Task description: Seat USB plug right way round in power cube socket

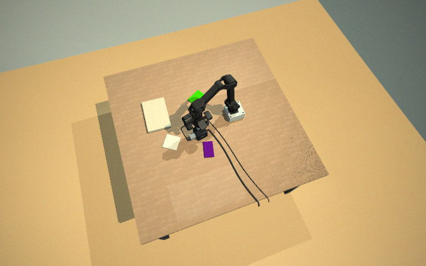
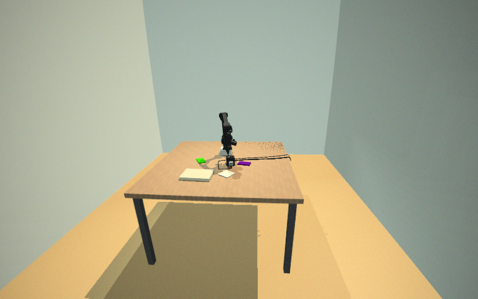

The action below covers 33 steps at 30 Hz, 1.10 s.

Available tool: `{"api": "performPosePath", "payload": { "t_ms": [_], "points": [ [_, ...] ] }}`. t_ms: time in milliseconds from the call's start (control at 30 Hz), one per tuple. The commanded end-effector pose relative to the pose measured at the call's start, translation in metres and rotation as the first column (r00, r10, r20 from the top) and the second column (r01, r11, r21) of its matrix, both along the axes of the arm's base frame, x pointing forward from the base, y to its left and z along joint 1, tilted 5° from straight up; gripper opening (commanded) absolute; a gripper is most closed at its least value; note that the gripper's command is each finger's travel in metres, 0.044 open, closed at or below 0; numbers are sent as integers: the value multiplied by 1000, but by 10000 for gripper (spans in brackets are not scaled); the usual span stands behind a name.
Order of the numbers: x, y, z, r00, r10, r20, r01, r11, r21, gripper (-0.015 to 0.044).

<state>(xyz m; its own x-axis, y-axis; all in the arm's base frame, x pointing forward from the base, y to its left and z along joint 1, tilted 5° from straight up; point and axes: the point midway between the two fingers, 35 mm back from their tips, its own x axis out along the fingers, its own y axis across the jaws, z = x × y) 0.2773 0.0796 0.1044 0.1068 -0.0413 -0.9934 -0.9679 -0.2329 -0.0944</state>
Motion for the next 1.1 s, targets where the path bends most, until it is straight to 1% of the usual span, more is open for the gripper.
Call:
{"api": "performPosePath", "payload": {
  "t_ms": [0,1067],
  "points": [
    [1,0,-1,1000,5,2,-5,1000,-3,0],
    [1,0,-5,1000,5,2,-5,1000,-3,0]
  ]
}}
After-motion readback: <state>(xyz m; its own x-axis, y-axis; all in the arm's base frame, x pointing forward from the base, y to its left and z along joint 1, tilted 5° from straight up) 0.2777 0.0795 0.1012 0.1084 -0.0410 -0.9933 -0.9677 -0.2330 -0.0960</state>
